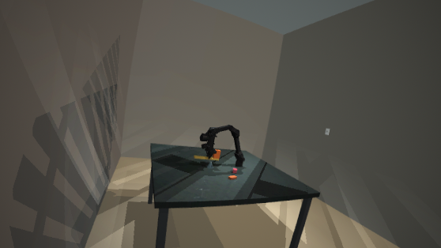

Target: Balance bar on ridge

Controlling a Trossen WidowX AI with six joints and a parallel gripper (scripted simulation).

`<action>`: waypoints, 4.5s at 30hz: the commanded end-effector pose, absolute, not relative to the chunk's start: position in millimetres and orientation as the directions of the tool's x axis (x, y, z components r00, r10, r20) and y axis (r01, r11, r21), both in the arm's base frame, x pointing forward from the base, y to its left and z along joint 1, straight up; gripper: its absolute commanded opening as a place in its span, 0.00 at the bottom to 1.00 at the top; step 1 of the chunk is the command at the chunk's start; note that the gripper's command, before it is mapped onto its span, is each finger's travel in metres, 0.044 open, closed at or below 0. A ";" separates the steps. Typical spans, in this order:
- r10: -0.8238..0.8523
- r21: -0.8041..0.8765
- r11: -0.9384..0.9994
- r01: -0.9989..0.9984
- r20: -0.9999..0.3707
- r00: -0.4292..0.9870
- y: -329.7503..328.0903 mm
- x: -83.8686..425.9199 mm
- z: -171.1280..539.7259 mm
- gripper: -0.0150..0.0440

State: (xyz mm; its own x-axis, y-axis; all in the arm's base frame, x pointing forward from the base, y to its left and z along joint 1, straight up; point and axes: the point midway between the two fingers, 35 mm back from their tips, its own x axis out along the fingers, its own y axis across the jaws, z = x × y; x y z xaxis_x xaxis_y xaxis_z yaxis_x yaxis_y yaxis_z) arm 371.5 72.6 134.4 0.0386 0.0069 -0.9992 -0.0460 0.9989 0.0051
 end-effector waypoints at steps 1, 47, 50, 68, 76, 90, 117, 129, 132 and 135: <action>0.008 0.006 0.999 -0.051 -0.999 0.040 73.0 371.5 127.2 0.25; 0.008 0.006 0.999 -0.051 -0.999 0.040 73.3 371.0 115.0 0.25; 0.008 0.006 0.999 -0.051 -0.999 0.040 73.3 371.0 114.9 0.25; 0.008 0.006 0.999 -0.051 -0.999 0.040 73.3 371.0 113.4 0.25; 0.008 0.006 0.999 -0.051 -0.999 0.040 73.3 371.0 112.7 0.25; 0.008 0.006 0.999 -0.051 -0.999 0.040 73.3 370.9 111.5 0.25; 0.008 0.006 0.999 -0.051 -0.999 0.040 73.2 370.5 109.1 0.25; 0.008 0.006 0.999 -0.051 -0.999 0.040 73.2 370.5 108.1 0.25; 0.008 0.006 0.999 -0.051 -0.999 0.040 73.2 370.5 108.0 0.25; 0.008 0.006 0.999 -0.051 -0.999 0.040 73.2 370.5 107.7 0.25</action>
